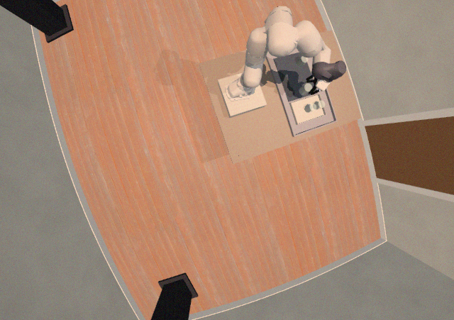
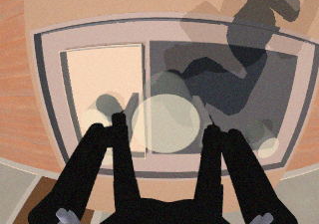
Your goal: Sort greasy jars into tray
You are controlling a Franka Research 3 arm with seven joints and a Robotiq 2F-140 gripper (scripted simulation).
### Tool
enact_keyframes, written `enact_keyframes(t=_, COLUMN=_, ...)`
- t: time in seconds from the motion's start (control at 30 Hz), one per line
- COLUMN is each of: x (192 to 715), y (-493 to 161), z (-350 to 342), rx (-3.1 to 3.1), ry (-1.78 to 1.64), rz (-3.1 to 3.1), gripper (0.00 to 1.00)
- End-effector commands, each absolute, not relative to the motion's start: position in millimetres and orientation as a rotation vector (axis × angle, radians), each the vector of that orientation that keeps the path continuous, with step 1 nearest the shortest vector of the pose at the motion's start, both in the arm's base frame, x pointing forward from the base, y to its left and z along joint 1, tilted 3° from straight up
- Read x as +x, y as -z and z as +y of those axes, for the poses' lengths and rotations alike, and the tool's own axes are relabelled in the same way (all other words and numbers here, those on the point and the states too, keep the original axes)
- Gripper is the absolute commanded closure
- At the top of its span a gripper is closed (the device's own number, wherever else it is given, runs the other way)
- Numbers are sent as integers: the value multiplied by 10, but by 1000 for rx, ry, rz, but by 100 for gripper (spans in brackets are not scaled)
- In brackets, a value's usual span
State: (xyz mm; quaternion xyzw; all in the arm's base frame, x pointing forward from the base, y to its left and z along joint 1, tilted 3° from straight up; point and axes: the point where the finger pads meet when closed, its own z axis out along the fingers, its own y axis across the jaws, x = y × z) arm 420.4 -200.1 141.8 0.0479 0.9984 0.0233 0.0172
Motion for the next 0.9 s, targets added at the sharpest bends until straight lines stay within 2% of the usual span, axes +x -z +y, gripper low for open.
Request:
enact_keyframes(t=0.0, x=4203, y=-1421, z=-2078, rx=80, ry=-70, rz=3104, gripper=100)
enact_keyframes(t=0.87, x=4116, y=-1383, z=-2867, rx=80, ry=-70, rz=3104, gripper=100)
